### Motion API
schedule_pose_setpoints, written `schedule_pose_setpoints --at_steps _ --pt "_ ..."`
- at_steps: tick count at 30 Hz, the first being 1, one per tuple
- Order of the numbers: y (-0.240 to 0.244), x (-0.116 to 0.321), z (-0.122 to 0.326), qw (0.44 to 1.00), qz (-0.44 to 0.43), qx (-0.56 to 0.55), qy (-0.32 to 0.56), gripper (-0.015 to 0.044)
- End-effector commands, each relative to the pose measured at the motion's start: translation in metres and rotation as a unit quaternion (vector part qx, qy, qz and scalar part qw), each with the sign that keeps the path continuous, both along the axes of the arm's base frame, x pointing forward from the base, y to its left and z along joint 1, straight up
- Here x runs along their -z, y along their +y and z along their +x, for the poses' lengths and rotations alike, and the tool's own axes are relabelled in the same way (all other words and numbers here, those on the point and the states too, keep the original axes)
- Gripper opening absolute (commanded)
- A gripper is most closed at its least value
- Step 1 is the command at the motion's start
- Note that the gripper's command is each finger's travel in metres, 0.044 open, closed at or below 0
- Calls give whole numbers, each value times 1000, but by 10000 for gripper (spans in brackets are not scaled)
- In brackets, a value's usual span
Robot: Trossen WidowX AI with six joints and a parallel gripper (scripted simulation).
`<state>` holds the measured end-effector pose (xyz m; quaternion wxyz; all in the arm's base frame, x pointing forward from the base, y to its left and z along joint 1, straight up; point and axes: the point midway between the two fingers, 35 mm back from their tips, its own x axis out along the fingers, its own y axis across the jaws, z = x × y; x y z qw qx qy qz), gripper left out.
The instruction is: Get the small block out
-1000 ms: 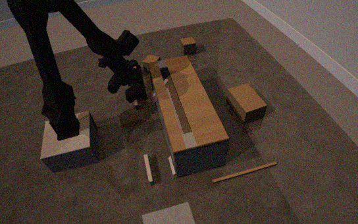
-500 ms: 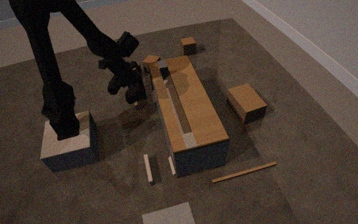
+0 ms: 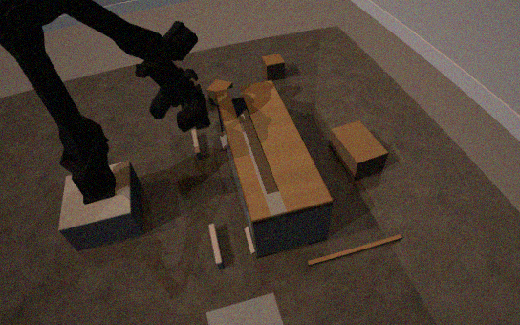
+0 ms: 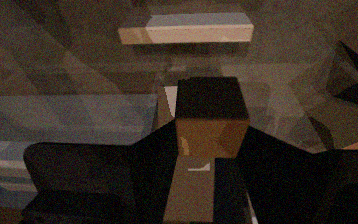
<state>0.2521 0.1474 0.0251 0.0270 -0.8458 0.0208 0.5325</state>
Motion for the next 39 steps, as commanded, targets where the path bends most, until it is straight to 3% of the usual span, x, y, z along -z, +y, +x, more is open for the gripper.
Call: schedule_pose_setpoints --at_steps 1,27,39 --pt "-1 -5 -2 1000 -1 -3 3 0" --pt "-21 -101 -25 960 -24 -276 -46 0" --pt "-22 -103 -26 957 -25 -283 -49 0"
